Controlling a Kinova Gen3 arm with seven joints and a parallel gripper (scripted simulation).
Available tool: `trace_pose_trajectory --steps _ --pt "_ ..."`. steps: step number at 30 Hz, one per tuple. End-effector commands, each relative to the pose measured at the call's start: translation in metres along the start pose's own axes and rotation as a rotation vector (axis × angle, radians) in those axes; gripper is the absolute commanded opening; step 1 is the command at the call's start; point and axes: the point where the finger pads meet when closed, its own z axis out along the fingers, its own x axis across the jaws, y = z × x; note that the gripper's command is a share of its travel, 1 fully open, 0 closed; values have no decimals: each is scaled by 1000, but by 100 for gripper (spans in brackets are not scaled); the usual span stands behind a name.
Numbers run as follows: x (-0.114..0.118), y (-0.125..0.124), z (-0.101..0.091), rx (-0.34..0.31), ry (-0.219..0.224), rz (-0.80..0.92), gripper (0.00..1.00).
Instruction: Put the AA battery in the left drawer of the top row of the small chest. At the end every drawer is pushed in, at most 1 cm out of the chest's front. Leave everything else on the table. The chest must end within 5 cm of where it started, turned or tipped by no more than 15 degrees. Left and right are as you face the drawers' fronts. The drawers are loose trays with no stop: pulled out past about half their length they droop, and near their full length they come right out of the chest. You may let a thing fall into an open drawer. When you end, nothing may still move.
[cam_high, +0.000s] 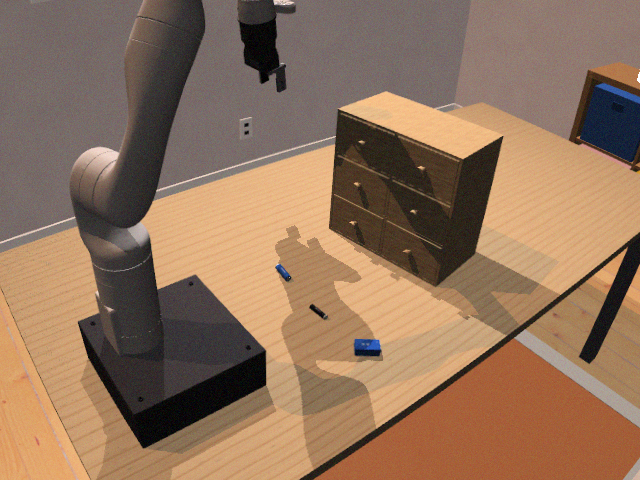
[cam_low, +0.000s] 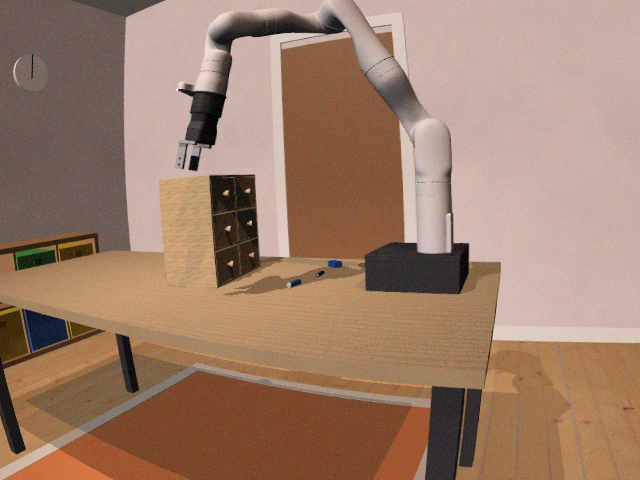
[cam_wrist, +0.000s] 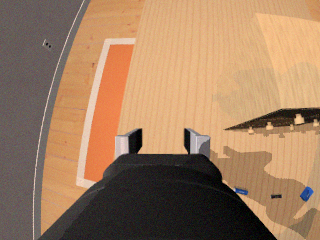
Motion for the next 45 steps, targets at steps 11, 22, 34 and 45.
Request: trace_pose_trajectory --steps 11,22,34,45 --pt "0 -1 -1 2 -1 0 100" --pt "16 5 -7 -12 10 -1 100" --pt "113 42 -47 -68 60 25 100" --pt "211 131 -94 -161 94 73 100"
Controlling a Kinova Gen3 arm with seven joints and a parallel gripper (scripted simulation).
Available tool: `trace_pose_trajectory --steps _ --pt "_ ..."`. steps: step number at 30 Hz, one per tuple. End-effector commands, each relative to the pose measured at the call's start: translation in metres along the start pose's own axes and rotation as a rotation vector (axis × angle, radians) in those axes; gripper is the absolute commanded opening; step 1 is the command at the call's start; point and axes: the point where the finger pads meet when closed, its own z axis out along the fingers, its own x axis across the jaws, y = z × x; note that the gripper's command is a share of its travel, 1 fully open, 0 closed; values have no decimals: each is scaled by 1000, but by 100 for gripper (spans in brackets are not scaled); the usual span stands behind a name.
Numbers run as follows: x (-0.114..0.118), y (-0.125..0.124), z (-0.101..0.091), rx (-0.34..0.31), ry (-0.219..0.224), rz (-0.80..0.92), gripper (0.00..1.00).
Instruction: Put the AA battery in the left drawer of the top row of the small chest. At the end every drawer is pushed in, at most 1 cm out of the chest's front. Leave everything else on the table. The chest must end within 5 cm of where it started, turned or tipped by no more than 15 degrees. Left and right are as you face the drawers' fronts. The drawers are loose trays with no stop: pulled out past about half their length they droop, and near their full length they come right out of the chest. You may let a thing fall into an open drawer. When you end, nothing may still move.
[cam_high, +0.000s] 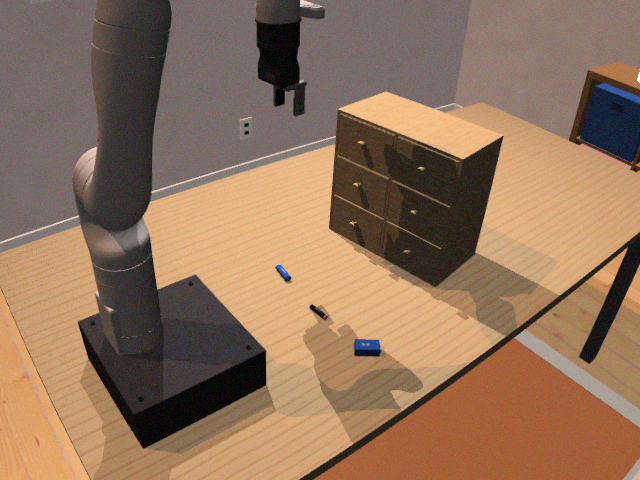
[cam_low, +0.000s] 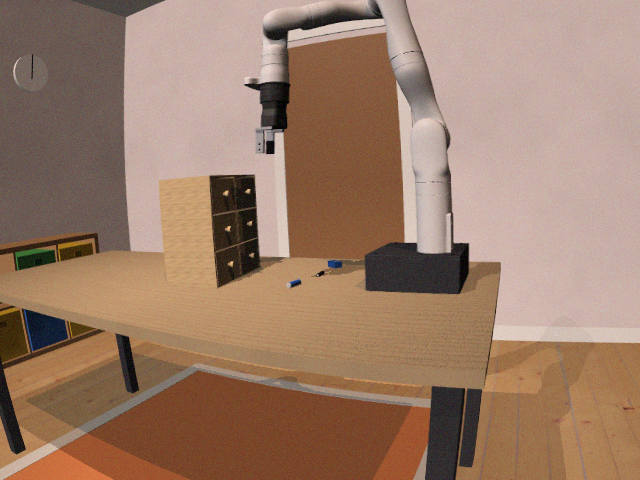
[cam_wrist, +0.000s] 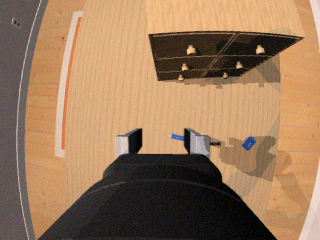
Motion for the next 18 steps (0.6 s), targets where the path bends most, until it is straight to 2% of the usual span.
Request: trace_pose_trajectory --steps 1,4,6,9,18 --pt "35 24 -17 1 9 34 100" --pt "58 56 -20 -29 10 55 100" --pt "58 56 -20 -29 10 55 100" --pt "67 74 -22 -46 8 67 100" --pt "72 76 -24 -39 12 79 100"
